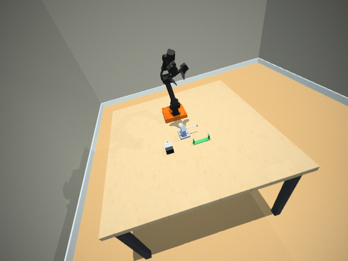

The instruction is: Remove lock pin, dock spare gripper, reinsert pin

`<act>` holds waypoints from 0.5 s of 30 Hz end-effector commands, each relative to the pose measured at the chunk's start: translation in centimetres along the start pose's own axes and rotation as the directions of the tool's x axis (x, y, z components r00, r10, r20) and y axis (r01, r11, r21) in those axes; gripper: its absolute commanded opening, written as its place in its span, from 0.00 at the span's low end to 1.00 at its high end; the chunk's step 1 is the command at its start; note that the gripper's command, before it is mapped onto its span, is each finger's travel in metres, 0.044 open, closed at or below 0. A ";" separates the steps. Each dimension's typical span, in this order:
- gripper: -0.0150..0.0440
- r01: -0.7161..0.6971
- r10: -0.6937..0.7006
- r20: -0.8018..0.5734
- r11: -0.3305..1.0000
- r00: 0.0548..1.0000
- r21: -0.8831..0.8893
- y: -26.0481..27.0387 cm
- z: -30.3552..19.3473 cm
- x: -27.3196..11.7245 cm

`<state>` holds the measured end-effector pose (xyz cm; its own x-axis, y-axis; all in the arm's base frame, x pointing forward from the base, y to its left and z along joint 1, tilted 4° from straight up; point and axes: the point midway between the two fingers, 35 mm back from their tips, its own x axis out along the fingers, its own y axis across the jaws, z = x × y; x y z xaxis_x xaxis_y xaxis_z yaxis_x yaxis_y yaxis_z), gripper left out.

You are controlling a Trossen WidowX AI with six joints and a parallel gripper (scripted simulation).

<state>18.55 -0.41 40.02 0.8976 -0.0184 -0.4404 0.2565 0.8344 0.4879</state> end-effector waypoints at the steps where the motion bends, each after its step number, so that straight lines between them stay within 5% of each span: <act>1: 0.76 -0.014 -0.116 -0.252 0.887 0.961 -0.462 -0.8 -2.7 6.6; 8: 0.76 -0.239 -0.222 -0.456 0.616 0.862 -0.750 -1.9 -5.9 11.7; 15: 0.76 -0.565 -0.318 -0.628 0.276 0.710 -0.778 -3.4 -9.8 15.7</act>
<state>26.37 0.79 29.97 0.5730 0.0393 -0.8186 -0.2992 0.9399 -0.1643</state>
